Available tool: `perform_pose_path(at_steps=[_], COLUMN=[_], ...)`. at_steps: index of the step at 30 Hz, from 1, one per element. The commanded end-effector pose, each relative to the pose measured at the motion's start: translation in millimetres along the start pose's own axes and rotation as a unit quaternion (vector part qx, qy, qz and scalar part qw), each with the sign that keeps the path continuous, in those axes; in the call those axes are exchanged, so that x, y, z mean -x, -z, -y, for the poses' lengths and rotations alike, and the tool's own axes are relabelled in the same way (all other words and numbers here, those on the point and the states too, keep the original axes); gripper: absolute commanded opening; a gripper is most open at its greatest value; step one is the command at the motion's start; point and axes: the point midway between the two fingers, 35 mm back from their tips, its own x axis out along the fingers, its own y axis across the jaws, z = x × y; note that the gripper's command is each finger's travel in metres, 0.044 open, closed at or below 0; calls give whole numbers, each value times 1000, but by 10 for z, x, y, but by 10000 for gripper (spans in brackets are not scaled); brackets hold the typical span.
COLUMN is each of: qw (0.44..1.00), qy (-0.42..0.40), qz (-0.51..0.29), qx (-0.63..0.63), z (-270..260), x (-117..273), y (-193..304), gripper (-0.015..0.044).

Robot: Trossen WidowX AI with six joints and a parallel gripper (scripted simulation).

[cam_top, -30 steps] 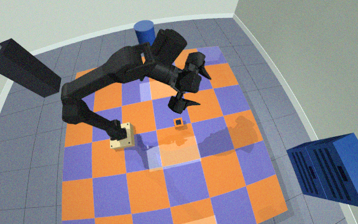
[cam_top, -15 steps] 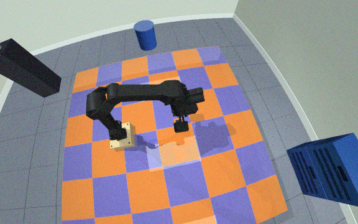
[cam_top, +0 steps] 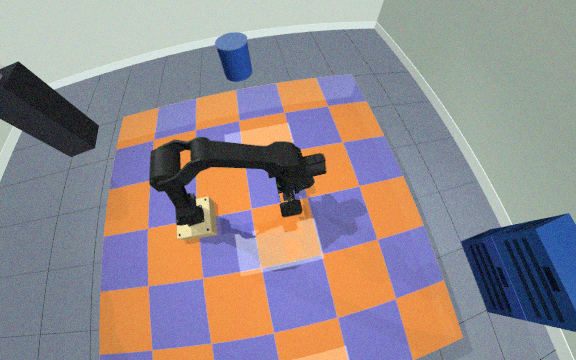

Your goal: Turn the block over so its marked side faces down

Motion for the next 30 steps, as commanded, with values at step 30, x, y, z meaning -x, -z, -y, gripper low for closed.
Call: perform_pose_path(at_steps=[30], qw=[1000], qy=[-3], qz=[3], qx=[3], z=[-17], x=[-517], y=[-20], gripper=[414])
